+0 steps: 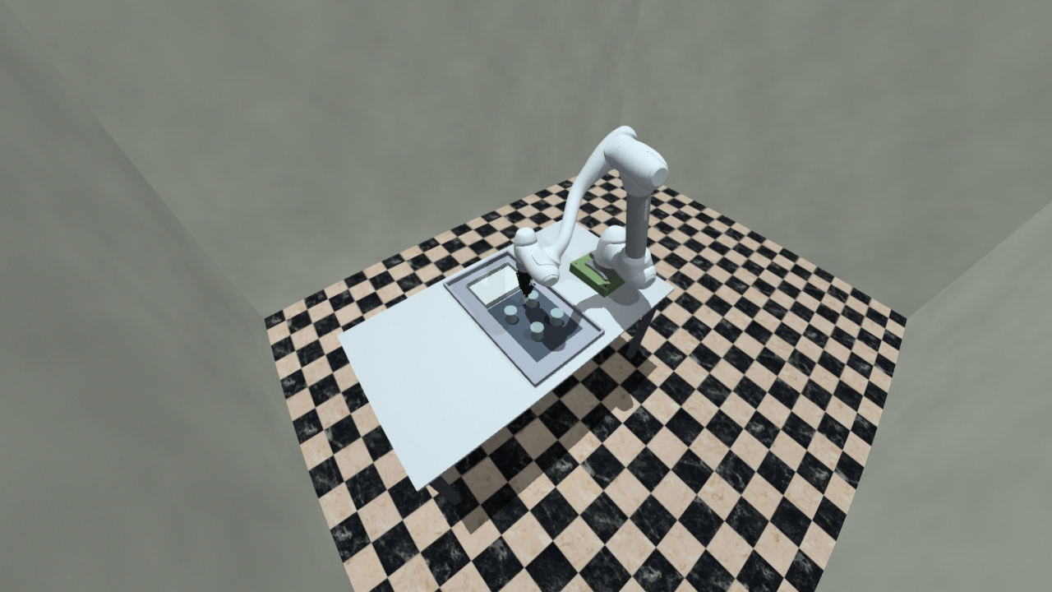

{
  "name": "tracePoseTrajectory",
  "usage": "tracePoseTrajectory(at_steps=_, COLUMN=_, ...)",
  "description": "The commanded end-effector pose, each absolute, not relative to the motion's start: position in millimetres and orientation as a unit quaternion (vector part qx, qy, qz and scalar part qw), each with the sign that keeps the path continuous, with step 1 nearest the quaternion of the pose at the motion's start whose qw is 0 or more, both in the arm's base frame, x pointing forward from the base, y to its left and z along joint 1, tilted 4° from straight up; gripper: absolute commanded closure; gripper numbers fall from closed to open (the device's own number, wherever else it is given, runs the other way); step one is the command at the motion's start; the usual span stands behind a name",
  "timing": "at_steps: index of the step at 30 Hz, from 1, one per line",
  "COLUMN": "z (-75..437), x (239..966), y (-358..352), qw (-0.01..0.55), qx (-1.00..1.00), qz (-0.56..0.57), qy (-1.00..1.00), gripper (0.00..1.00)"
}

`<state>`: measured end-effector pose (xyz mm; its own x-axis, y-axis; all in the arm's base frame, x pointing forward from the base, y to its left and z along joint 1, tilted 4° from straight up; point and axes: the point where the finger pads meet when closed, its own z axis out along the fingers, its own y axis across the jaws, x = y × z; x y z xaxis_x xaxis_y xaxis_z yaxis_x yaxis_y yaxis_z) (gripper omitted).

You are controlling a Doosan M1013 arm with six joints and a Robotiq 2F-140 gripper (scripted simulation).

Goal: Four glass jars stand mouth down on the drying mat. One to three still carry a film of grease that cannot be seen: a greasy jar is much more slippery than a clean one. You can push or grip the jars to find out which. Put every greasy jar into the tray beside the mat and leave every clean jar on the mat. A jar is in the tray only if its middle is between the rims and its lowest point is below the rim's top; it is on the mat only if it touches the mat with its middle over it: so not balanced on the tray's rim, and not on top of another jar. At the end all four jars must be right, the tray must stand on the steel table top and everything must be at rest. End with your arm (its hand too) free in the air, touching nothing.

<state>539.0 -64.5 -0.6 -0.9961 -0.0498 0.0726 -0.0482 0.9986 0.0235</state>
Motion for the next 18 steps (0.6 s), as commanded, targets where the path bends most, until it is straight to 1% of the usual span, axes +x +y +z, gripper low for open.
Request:
tracePoseTrajectory(at_steps=1, z=-0.5, x=538.4, y=-64.4, qw=0.037, qx=0.025, qz=-0.011, qy=-0.999, gripper=1.00)
tracePoseTrajectory(at_steps=18, z=1.3, x=536.5, y=-64.5, qw=0.037, qx=0.025, qz=-0.011, qy=-0.999, gripper=1.00)
